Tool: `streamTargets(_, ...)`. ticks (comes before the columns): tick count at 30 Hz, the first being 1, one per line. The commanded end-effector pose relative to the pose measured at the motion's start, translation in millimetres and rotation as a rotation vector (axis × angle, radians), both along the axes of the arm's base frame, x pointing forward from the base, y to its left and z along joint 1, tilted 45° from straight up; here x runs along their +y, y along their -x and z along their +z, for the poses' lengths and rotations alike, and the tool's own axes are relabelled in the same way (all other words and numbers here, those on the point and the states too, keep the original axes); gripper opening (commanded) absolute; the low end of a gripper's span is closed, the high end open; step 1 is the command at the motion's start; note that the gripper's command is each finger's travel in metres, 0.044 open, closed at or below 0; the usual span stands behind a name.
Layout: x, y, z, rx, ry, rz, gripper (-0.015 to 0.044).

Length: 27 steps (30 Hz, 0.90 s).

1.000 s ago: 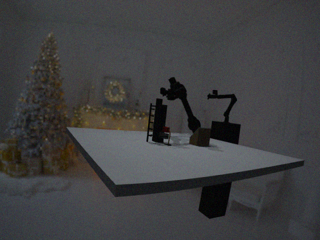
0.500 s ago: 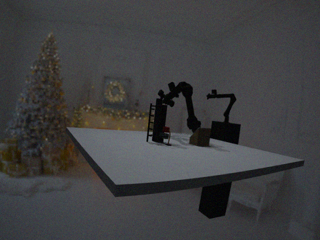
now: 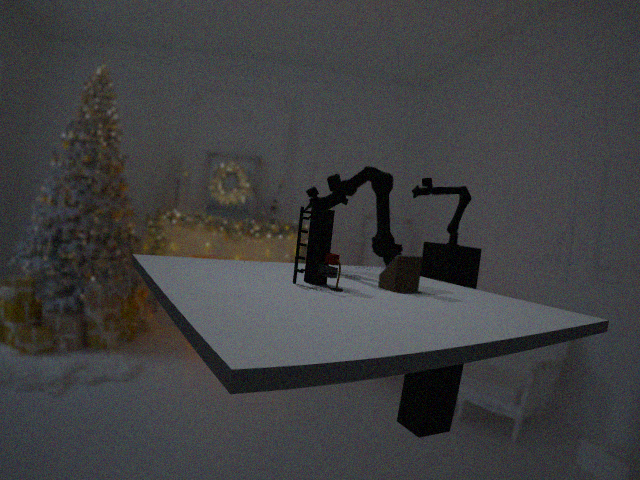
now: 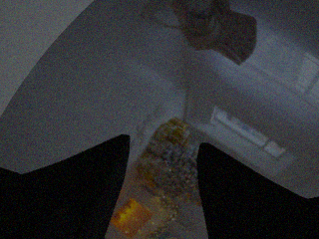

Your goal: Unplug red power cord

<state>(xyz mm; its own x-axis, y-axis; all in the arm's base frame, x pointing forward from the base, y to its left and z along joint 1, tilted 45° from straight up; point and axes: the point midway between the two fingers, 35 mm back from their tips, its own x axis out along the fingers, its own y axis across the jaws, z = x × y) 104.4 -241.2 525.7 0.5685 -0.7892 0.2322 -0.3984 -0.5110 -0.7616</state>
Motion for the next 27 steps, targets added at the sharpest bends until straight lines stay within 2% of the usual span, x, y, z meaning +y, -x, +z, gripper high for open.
streamTargets(1, -4, -21, -8, -0.053, -0.077, 0.075, 0.0160)
streamTargets(14, 6, -106, -40, -0.193, -0.371, 0.342, 0.0160)
streamTargets(27, 53, -195, -79, -0.249, -0.691, 0.563, 0.0160)
